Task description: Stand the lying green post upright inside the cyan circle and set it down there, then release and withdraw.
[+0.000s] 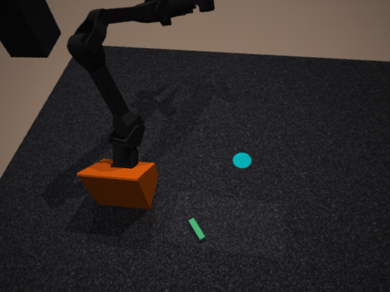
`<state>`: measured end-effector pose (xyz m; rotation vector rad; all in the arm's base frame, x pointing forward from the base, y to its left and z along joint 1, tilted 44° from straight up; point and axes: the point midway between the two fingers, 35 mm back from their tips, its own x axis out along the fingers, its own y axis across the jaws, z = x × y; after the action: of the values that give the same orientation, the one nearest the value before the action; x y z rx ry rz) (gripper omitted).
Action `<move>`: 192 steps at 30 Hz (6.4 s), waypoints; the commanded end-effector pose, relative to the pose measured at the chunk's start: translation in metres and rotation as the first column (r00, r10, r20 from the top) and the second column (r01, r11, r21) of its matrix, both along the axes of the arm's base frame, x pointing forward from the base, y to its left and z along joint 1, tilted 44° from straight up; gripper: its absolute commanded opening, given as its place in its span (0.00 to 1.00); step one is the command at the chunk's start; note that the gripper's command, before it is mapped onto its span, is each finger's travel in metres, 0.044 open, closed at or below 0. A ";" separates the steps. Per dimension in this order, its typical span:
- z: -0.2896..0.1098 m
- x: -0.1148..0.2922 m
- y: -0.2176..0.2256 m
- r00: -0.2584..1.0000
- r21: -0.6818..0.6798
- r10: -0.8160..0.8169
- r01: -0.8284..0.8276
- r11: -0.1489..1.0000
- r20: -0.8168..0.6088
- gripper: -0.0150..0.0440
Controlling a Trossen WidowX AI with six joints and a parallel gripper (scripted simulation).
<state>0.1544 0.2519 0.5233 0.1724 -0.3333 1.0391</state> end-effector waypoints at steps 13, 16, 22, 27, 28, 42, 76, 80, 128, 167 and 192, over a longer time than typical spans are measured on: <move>-0.073 0.093 0.013 0.973 -0.249 -0.183 0.144 0.958 -0.143 0.65; -0.088 0.109 0.011 0.961 -0.290 -0.218 0.162 0.943 -0.171 0.65; -0.119 0.142 0.002 0.929 -0.370 -0.289 0.191 0.909 -0.230 0.65; -0.146 0.167 -0.009 0.895 -0.431 -0.348 0.207 0.878 -0.279 0.65; -0.151 0.171 -0.011 0.887 -0.443 -0.360 0.209 0.872 -0.289 0.65; -0.226 0.229 -0.060 0.745 -0.582 -0.514 0.210 0.786 -0.425 0.65; -0.398 0.270 -0.228 0.175 -0.705 -0.704 0.069 0.706 -0.688 0.65; -0.415 0.265 -0.248 0.094 -0.698 -0.700 0.052 0.714 -0.708 0.65; -0.564 0.120 -0.407 -0.716 -0.342 -0.138 0.148 0.928 -0.685 0.65; -0.666 0.090 -0.337 -0.783 -0.227 0.056 0.246 0.942 -0.619 0.29; -0.623 0.093 -0.383 -0.784 -0.234 0.052 0.247 0.940 -0.618 0.29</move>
<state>0.2449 -0.1197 -0.1094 1.3026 1.6884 -0.1514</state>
